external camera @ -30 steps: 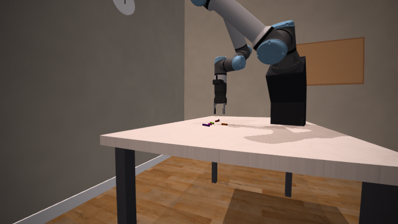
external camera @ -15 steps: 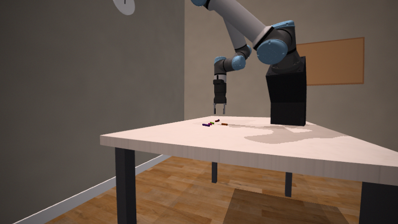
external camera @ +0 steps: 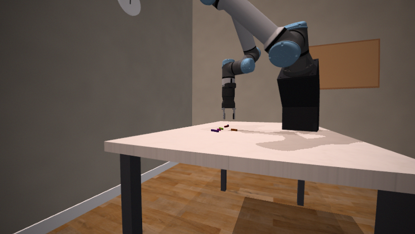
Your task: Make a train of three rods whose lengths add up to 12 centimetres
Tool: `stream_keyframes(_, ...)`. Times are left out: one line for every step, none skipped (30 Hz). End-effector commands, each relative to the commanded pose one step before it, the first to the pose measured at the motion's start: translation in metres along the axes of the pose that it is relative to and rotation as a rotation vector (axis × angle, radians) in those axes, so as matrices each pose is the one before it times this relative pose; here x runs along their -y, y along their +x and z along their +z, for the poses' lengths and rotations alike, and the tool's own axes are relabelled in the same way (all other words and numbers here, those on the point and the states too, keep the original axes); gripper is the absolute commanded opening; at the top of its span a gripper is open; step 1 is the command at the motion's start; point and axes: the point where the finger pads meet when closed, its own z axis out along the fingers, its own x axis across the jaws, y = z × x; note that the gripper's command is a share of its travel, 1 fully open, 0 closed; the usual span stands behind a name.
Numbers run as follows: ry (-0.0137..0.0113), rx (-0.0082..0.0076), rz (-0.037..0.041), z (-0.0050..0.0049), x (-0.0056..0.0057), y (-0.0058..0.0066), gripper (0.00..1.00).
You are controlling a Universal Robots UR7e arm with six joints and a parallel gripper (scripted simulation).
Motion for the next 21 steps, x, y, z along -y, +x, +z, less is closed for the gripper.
stream_keyframes(-0.00085, -0.00065, -0.16771, -0.000124, 0.00058, -0.0003, 1.0)
stream_keyframes(-0.00002, 0.00001, -0.03404, 0.000026, 0.00011, -0.00009, 1.0)
stream_keyframes(0.0, 0.0, 0.0, 0.0, 0.0, 0.0, 1.0)
stream_keyframes(0.0, 0.0, 0.0, 0.0, 0.0, 0.0, 1.0)
stream_keyframes(-0.00002, 0.00001, -0.04697, 0.000035, 0.00011, -0.00012, 1.0)
stream_keyframes(-0.00002, 0.00001, -0.04731, 0.000034, 0.00006, -0.00011, 1.0)
stream_keyframes(-0.00001, 0.0, -0.04636, 0.000033, 0.00002, -0.0001, 1.0)
stream_keyframes(-0.00001, 0.0, -0.02736, 0.000019, -0.00001, -0.00006, 1.0)
stream_keyframes(-0.00001, 0.0, -0.03317, 0.000023, -0.00003, -0.00007, 1.0)
stream_keyframes(-0.00001, 0.0, -0.03496, 0.000023, -0.00006, -0.00007, 1.0)
stream_keyframes(-0.00001, -0.00001, -0.03426, 0.000022, -0.00008, -0.00007, 1.0)
stream_keyframes(0.0, -0.00001, -0.03396, 0.000022, -0.00011, -0.00007, 1.0)
stream_keyframes(0.0, -0.00001, -0.034, 0.000021, -0.00013, -0.00007, 1.0)
stream_keyframes(0.0, -0.00001, -0.03405, 0.000021, -0.00015, -0.00007, 1.0)
stream_keyframes(0.0, -0.00001, -0.03403, 0.00002, -0.00018, -0.00008, 1.0)
stream_keyframes(0.0, -0.00002, -0.03403, 0.00002, -0.0002, -0.00008, 1.0)
stream_keyframes(0.0, -0.00002, -0.03403, 0.000019, -0.00023, -0.00008, 1.0)
stream_keyframes(0.0, -0.00002, -0.03403, 0.000019, -0.00025, -0.00009, 1.0)
stream_keyframes(0.0, -0.00002, -0.03403, 0.000018, -0.00028, -0.00009, 1.0)
stream_keyframes(0.0, 0.0, 0.0, 0.0, 0.0, 0.0, 1.0)
stream_keyframes(0.0, 0.0, 0.0, 0.0, 0.0, 0.0, 1.0)
